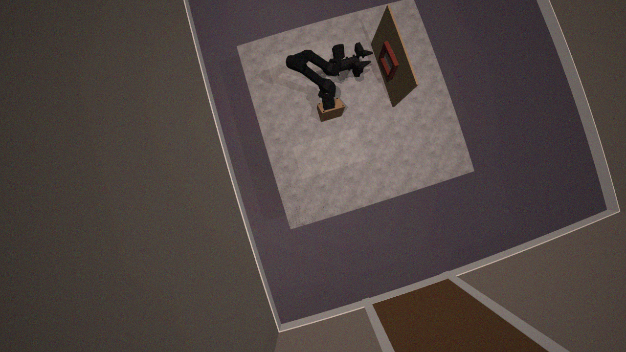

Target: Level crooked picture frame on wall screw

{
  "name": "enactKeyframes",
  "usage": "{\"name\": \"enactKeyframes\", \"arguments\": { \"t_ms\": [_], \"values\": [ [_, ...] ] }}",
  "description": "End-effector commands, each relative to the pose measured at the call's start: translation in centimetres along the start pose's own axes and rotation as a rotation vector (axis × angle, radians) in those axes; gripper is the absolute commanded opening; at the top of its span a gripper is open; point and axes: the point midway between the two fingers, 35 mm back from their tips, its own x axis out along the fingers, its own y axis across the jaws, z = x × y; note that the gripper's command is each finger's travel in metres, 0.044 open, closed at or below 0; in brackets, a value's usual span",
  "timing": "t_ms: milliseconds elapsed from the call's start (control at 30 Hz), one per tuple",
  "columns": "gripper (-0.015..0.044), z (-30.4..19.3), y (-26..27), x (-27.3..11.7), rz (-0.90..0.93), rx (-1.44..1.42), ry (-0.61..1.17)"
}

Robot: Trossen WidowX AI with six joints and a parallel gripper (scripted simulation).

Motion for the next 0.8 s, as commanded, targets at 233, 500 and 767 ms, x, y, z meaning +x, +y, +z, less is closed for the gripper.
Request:
{"name": "enactKeyframes", "arguments": {
  "t_ms": [233,500,767],
  "values": [
    [0.0260,0.1,2.1,-5.8,0.029,-0.021,-0.025],
    [0.0260,1.7,2.5,-8.2,0.036,-0.031,-0.042],
    [0.0260,1.7,2.8,-8.3,-0.040,-0.137,-0.022]
  ]
}}
